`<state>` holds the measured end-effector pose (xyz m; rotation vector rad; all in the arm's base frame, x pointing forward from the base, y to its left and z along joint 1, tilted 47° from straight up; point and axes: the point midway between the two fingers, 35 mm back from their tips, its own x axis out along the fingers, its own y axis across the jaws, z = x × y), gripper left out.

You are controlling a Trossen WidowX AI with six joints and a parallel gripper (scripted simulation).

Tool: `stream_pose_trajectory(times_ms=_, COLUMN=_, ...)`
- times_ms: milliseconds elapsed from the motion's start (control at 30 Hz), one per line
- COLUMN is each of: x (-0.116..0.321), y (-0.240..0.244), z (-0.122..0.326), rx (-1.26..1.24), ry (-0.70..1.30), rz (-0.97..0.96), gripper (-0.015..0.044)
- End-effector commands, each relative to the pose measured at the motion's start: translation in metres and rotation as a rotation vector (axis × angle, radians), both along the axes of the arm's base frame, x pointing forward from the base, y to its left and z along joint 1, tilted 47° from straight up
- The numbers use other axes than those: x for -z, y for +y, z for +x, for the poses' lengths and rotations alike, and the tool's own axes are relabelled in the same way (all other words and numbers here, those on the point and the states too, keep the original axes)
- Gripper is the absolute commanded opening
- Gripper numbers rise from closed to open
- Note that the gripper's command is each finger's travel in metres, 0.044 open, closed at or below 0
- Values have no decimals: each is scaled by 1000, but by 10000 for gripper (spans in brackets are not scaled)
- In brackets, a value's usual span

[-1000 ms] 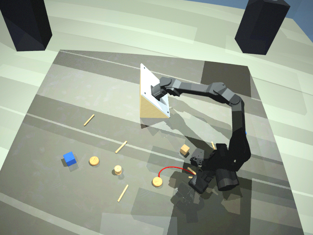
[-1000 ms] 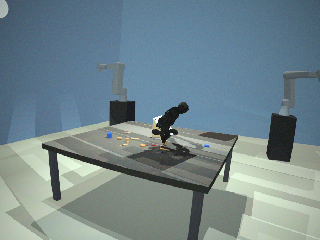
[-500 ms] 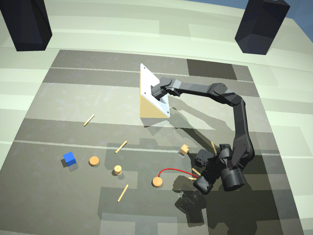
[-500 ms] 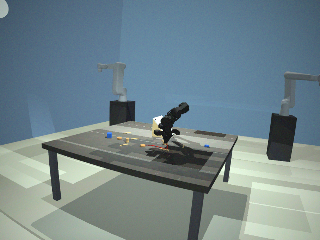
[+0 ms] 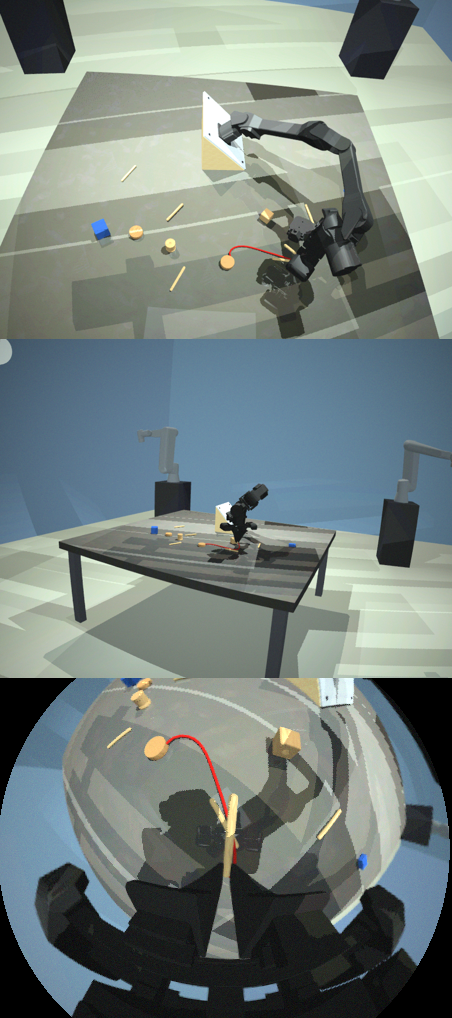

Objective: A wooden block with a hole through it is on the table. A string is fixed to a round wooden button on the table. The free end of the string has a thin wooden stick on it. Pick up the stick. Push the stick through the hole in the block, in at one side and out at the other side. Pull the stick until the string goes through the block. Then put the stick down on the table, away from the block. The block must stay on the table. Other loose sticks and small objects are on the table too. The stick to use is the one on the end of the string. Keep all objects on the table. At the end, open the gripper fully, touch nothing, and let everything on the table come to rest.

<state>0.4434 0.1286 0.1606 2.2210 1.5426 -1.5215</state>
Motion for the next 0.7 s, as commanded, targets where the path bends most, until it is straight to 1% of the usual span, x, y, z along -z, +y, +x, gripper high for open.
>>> stream_pose_trajectory(times_ms=0, x=-6, y=4, z=1, rx=3, ry=-5, rz=12, gripper=0)
stream_pose_trajectory(times_ms=667, x=-25, y=20, z=4, rx=14, ry=-14, rz=51, gripper=0)
